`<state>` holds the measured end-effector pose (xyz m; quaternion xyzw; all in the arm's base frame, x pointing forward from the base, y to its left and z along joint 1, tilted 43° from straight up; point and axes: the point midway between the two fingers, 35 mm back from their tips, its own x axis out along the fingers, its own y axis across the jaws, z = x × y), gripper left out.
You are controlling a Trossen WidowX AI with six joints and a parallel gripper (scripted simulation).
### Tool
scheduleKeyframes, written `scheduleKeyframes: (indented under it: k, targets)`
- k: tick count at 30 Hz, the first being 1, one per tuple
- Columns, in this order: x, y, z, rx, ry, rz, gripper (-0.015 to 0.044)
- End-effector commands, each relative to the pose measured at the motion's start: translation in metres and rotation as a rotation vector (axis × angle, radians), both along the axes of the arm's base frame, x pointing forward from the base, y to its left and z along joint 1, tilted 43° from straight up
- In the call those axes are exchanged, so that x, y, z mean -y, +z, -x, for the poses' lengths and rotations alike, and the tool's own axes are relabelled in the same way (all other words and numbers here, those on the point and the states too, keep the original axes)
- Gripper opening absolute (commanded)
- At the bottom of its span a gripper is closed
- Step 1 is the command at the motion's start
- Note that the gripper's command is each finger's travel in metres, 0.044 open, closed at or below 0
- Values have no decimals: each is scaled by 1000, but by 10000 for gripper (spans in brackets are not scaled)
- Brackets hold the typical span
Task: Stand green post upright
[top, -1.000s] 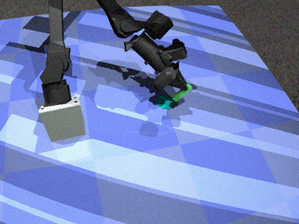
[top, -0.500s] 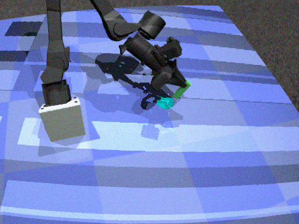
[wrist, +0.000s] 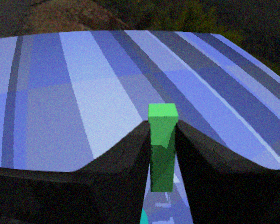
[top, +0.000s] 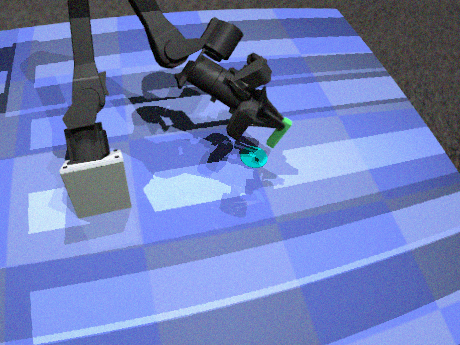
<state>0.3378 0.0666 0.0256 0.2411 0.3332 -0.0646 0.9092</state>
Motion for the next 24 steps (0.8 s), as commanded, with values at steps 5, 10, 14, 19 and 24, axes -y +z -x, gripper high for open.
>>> scheduleKeyframes:
  k: [5, 10, 14, 19, 24]
  targets:
    - [0, 5, 6, 53, -33, -19, 23]
    - [1, 9, 9, 86, -51, -31, 23]
    - [1, 11, 11, 112, -65, -42, 23]
    - [2, 15, 14, 144, -83, -56, 23]
    - [3, 19, 17, 176, -100, -71, 23]
